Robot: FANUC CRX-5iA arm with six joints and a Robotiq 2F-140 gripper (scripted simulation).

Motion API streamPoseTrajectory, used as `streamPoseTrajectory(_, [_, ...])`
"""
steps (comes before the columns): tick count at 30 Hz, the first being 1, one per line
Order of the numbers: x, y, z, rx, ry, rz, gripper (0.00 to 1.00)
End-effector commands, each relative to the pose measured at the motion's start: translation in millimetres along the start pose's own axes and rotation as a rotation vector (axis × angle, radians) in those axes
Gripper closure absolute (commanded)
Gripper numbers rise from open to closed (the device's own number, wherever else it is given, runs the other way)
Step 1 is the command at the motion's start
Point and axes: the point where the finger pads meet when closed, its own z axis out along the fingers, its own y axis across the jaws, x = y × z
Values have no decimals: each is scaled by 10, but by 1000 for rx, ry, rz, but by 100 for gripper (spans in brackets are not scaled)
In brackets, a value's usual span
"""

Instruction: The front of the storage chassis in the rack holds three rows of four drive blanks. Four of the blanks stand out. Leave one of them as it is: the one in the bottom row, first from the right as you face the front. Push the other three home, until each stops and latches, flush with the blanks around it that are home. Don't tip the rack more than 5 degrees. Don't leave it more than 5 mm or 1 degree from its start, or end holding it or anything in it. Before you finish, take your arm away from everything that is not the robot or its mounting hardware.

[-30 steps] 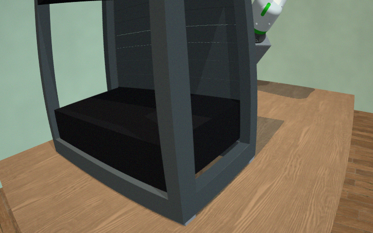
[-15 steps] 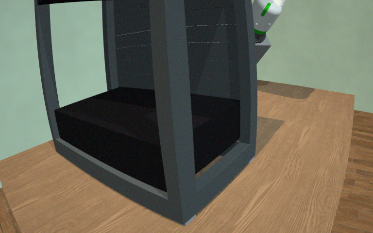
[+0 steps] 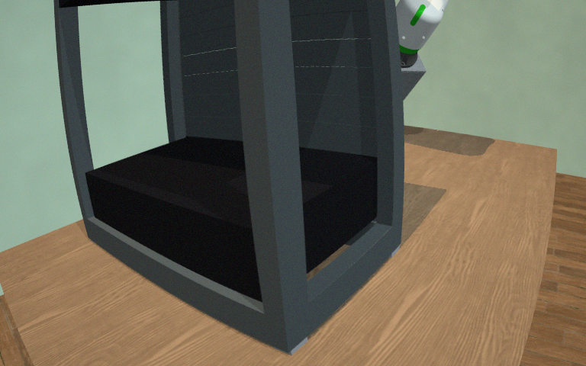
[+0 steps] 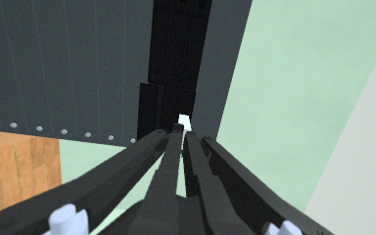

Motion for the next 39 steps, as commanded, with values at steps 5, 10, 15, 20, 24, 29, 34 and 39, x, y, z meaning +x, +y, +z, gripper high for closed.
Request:
streamPoseTrajectory(5, [-2,3,71,0,0,-1,100])
streamPoseTrajectory(10, [-2,3,75,0,0,-1,100])
streamPoseTrajectory(15, [-2,3,78,0,0,-1,100])
streamPoseTrajectory(20, [-2,3,103,0,0,-1,100])
streamPoseTrajectory(24, [-2,3,105,0,0,-1,100])
streamPoseTrajectory(29, [-2,3,105,0,0,-1,100])
streamPoseTrajectory(34, [-2,3,117,0,0,-1,100])
streamPoseTrajectory(39, [-2,3,133,0,0,-1,100])
